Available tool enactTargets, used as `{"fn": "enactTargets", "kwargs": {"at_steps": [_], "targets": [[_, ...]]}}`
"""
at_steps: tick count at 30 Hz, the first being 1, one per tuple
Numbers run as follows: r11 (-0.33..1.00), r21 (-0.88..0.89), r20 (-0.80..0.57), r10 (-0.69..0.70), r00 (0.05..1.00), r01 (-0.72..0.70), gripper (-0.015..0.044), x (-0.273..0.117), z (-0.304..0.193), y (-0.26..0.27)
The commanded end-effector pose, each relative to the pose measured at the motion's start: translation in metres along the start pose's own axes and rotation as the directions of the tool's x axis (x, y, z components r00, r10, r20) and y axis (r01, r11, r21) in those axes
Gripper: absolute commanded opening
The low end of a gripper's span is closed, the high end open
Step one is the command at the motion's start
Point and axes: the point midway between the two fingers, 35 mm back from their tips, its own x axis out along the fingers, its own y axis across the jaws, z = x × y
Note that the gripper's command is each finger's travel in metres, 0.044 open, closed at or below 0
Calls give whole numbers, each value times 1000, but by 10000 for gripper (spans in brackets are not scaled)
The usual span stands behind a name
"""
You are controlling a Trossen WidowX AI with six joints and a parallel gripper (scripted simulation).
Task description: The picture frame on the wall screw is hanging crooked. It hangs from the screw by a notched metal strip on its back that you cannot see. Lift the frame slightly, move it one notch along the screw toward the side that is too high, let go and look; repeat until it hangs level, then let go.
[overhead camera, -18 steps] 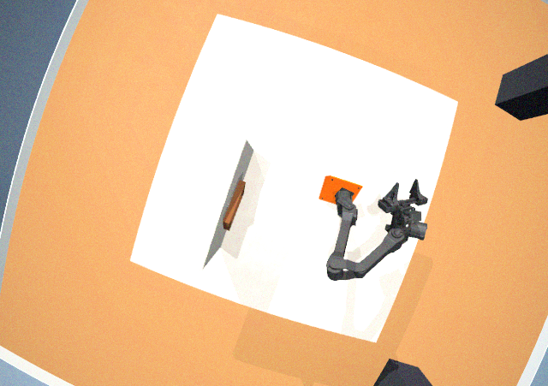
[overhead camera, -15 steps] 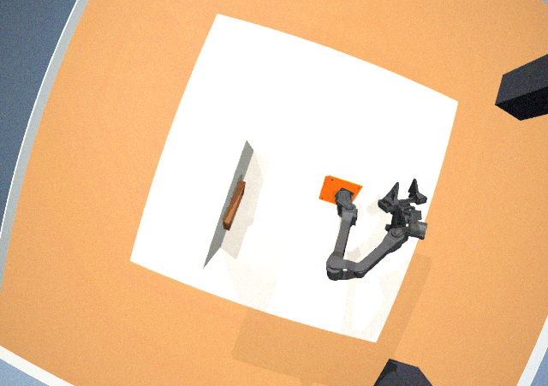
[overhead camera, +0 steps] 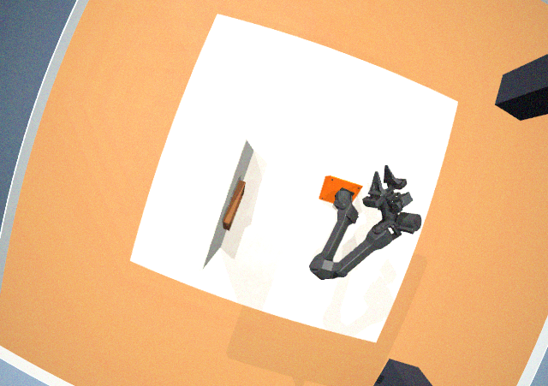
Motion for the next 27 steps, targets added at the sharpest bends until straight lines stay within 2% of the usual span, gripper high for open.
{"fn": "enactTargets", "kwargs": {"at_steps": [1,14,27], "targets": [[973,228,-132,61,989,-29,260,28,-37,57],[838,546,-270,190,944,-12,260,35,-95,137],[566,816,-386,381,840,119,260,1,-155,205]]}}
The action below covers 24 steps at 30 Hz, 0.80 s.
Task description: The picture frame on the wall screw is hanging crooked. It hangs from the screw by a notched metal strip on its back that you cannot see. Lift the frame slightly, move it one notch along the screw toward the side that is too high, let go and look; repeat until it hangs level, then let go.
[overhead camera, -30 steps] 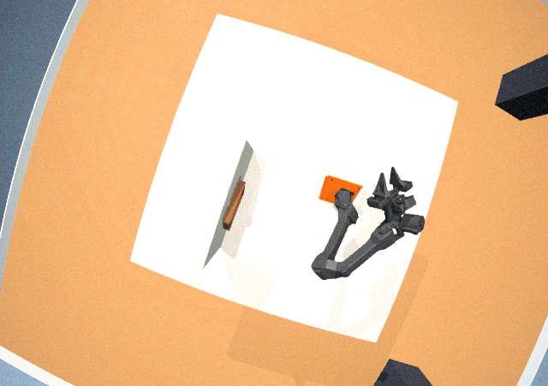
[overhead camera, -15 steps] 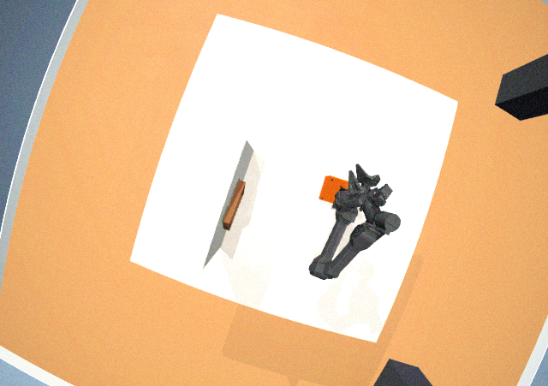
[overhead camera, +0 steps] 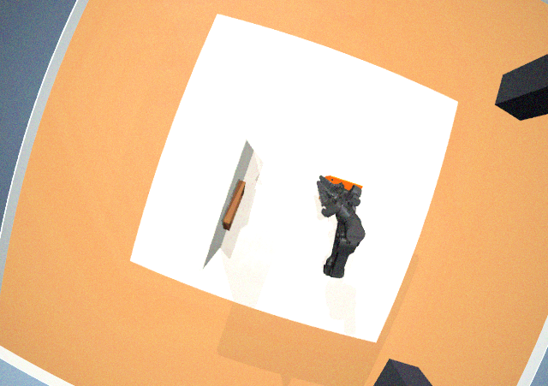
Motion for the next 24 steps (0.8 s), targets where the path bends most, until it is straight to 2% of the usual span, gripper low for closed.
{"fn": "enactTargets", "kwargs": {"at_steps": [1,8,14,24], "targets": [[944,330,-191,64,979,3,260,-3,-77,3],[830,550,-343,122,931,94,260,-20,-125,6],[673,696,-480,176,860,251,260,-43,-160,7],[639,714,-504,185,844,286,260,-48,-166,7]]}}
